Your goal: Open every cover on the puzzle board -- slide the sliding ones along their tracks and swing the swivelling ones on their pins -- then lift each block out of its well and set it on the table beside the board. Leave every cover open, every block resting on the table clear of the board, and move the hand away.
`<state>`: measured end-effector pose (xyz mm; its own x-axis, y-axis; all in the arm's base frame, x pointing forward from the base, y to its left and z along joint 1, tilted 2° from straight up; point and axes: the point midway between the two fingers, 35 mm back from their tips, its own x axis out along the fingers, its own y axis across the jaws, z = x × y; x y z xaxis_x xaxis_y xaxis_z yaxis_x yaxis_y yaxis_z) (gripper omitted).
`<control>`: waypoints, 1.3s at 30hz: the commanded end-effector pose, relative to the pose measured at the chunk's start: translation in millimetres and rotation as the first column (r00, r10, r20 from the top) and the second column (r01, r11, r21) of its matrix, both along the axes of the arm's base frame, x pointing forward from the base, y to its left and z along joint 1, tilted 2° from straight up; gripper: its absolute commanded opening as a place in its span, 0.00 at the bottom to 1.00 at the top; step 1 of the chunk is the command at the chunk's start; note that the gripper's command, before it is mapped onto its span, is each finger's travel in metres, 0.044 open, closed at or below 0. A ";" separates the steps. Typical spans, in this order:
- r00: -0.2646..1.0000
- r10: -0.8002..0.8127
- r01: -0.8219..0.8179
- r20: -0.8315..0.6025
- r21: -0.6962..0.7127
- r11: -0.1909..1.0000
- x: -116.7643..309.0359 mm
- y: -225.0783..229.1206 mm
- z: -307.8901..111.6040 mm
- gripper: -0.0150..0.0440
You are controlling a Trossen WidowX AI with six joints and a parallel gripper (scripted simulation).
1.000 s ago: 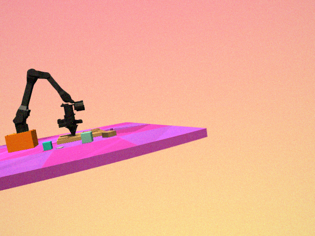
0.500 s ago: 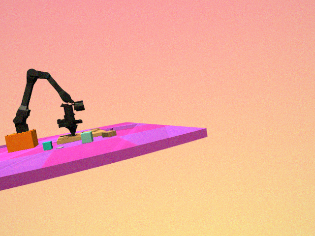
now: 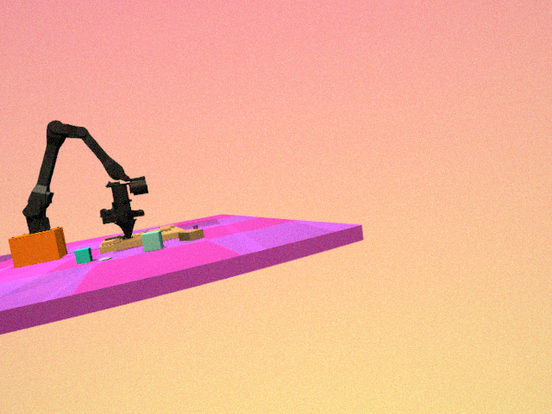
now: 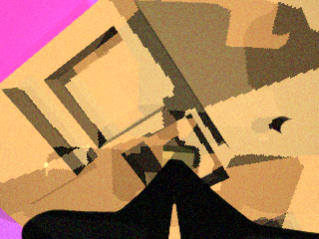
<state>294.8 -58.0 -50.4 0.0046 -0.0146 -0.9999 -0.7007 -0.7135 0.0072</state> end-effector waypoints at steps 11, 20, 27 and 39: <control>1.000 0.000 0.000 -0.001 0.000 1.000 0.4 0.2 1.9 0.25; 1.000 0.001 -0.001 -0.005 0.001 1.000 1.1 1.4 12.3 0.25; 1.000 0.003 -0.003 -0.008 0.001 1.000 1.5 1.5 38.3 0.50; 1.000 0.001 -0.001 -0.005 0.001 1.000 1.7 1.8 54.3 0.50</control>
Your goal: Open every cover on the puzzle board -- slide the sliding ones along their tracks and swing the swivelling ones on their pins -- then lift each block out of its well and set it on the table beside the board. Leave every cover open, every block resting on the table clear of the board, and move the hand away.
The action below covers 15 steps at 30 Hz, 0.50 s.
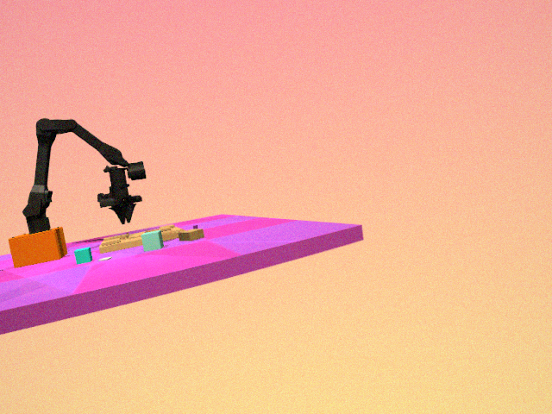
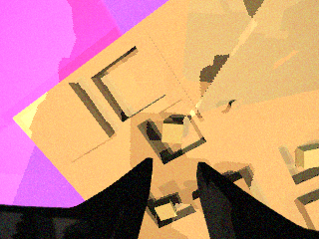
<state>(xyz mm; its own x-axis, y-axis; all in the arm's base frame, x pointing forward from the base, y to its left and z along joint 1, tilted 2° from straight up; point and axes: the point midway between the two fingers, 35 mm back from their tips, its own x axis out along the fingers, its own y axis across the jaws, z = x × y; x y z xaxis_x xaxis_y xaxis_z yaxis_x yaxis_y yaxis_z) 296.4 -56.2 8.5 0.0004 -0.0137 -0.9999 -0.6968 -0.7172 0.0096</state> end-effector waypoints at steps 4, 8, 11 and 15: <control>1.000 -0.005 0.005 -0.001 0.000 1.000 0.2 -0.3 -16.5 0.50; 1.000 -0.004 0.004 -0.001 0.000 1.000 -0.2 -0.4 -27.9 0.50; 1.000 -0.004 0.004 -0.001 0.000 1.000 -1.0 -0.2 -29.9 0.50; 1.000 -0.004 0.004 -0.001 0.000 1.000 -0.9 -0.2 -29.9 0.50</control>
